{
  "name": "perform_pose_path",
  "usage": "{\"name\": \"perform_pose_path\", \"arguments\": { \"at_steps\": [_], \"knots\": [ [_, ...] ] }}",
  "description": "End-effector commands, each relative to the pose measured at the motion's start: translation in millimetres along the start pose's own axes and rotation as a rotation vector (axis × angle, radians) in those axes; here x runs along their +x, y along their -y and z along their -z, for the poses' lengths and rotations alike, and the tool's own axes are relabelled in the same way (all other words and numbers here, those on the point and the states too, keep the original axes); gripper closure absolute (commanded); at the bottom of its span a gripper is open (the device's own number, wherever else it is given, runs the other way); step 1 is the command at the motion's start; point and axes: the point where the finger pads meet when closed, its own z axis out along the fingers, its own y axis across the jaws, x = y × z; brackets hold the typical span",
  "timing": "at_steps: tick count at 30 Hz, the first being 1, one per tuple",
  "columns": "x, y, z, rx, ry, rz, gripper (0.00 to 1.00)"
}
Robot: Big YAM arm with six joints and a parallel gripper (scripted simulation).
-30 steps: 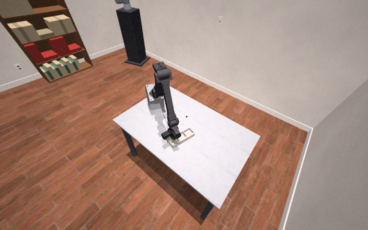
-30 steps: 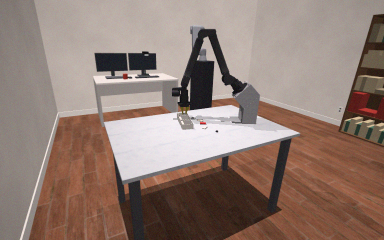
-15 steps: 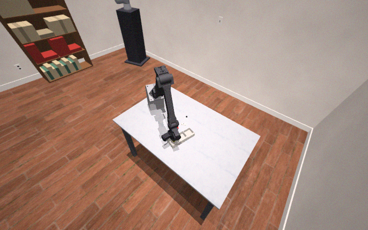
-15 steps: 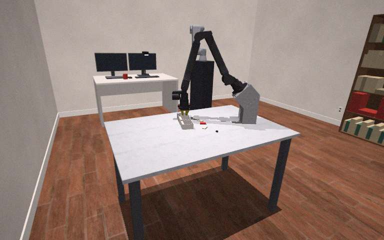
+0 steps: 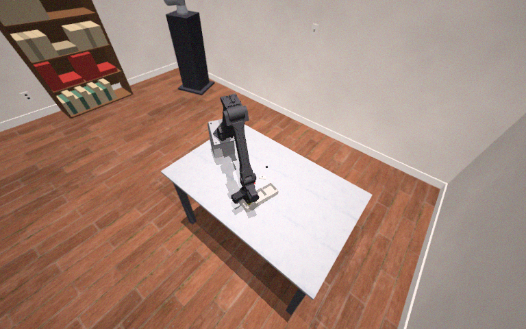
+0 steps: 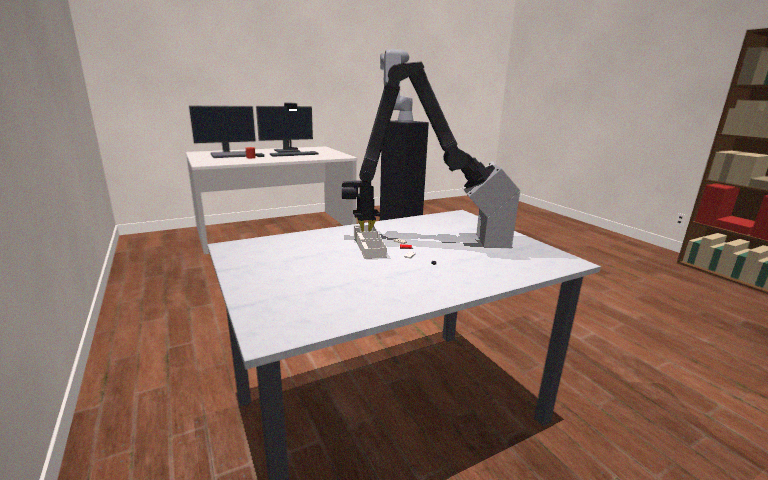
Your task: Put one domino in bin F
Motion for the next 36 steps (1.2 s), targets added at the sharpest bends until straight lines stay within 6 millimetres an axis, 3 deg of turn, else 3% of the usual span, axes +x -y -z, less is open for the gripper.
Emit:
{"name": "perform_pose_path", "arguments": {
  "at_steps": [1,3,4,21,36],
  "knots": [
    [-5,0,1,-0.011,0.01,0.003,0.79],
    [-6,-1,3,-0.018,0.012,0.002,0.79],
    [-6,-1,4,-0.019,0.012,0.002,0.68],
    [-3,-4,4,-0.018,0.006,0.0,0.68],
    [-5,2,16,-0.011,0.009,0.002,0.68]
  ]
}}
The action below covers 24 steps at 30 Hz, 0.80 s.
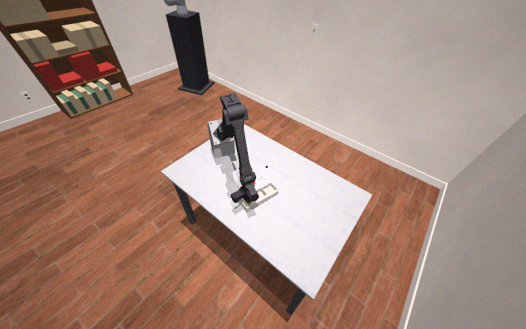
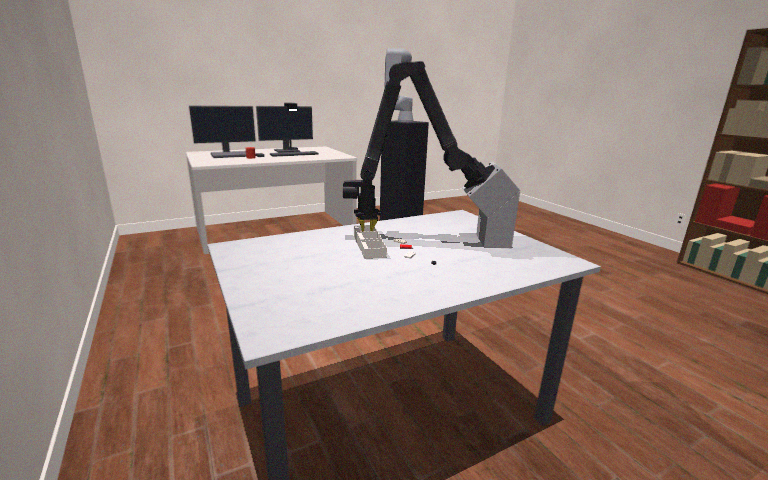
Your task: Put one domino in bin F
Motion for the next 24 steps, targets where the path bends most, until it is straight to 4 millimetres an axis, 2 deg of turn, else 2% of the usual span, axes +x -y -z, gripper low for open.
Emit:
{"name": "perform_pose_path", "arguments": {
  "at_steps": [1,17,22,24],
  "knots": [
    [-5,-3,14,-0.015,0.01,0.002,0.68],
    [-1,-3,33,-0.017,0.005,0.002,0.68],
    [2,-4,58,-0.018,0.0,-0.001,0.68],
    [2,-4,59,-0.018,0.0,-0.002,0.68]
  ]
}}
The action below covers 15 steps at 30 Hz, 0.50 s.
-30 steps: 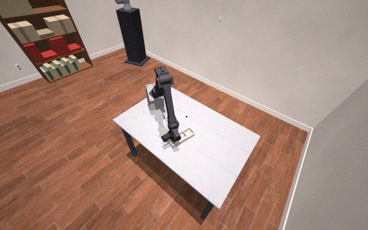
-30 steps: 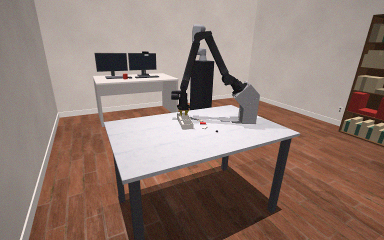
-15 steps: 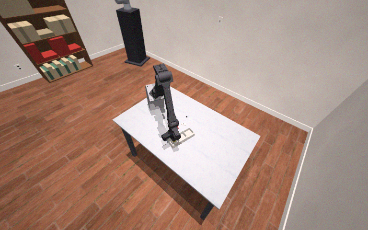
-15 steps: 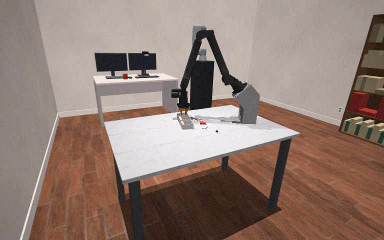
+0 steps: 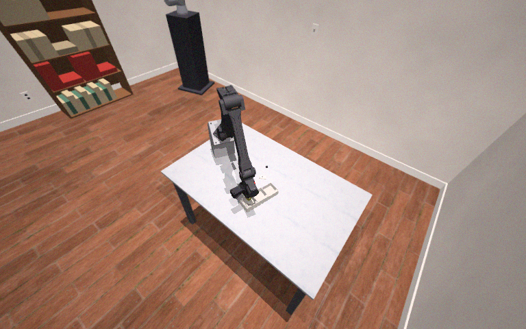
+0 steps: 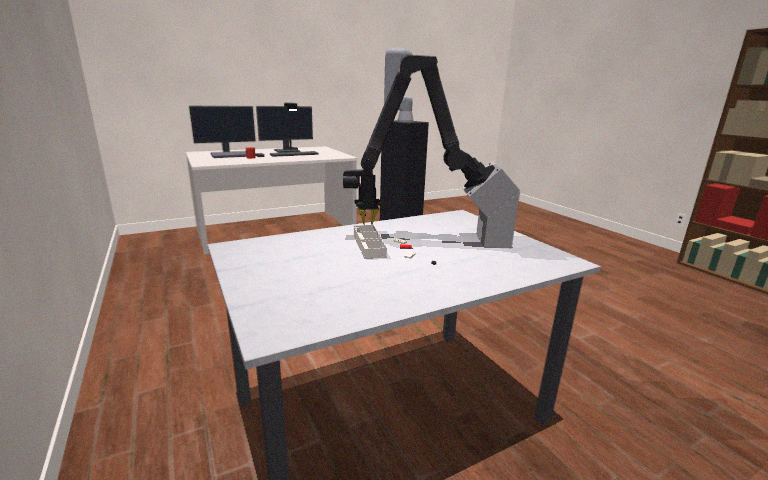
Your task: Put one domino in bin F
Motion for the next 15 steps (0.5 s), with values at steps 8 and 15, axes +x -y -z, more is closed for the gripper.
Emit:
{"name": "perform_pose_path", "arguments": {
  "at_steps": [8,15],
  "knots": [
    [5,0,5,0.001,-0.004,-0.002,0.68],
    [4,-3,6,-0.009,-0.002,-0.003,0.68]
  ]
}}
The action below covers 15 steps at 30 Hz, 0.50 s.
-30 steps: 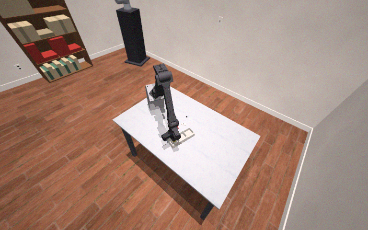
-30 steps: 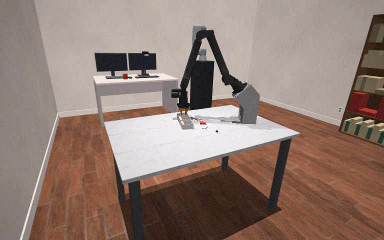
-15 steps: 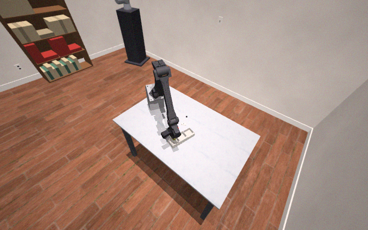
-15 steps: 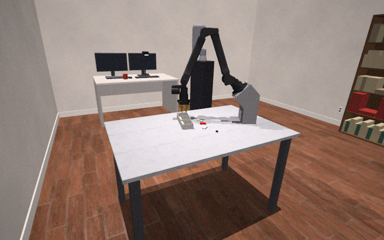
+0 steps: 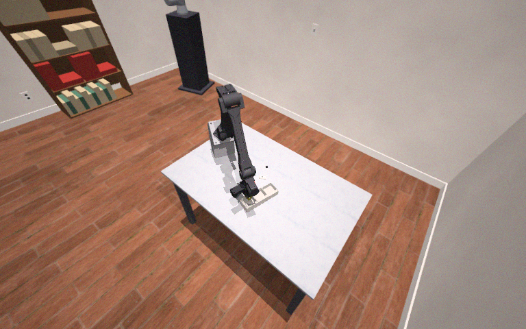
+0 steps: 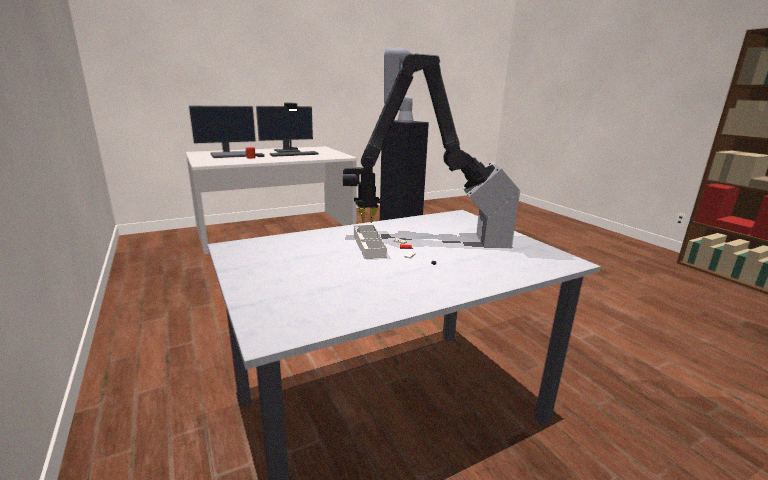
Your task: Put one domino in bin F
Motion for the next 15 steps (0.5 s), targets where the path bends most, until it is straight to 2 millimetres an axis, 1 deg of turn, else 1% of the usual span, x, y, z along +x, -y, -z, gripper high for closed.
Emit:
{"name": "perform_pose_path", "arguments": {
  "at_steps": [1,8,9,11,15],
  "knots": [
    [5,0,-3,0.003,-0.004,-0.003,0.68],
    [5,-1,-4,-0.001,-0.003,-0.003,0.68],
    [4,-3,12,-0.013,-0.002,-0.004,0.0],
    [4,-3,12,-0.013,-0.002,-0.004,0.0],
    [4,-3,28,-0.013,-0.002,-0.005,0.0]
  ]
}}
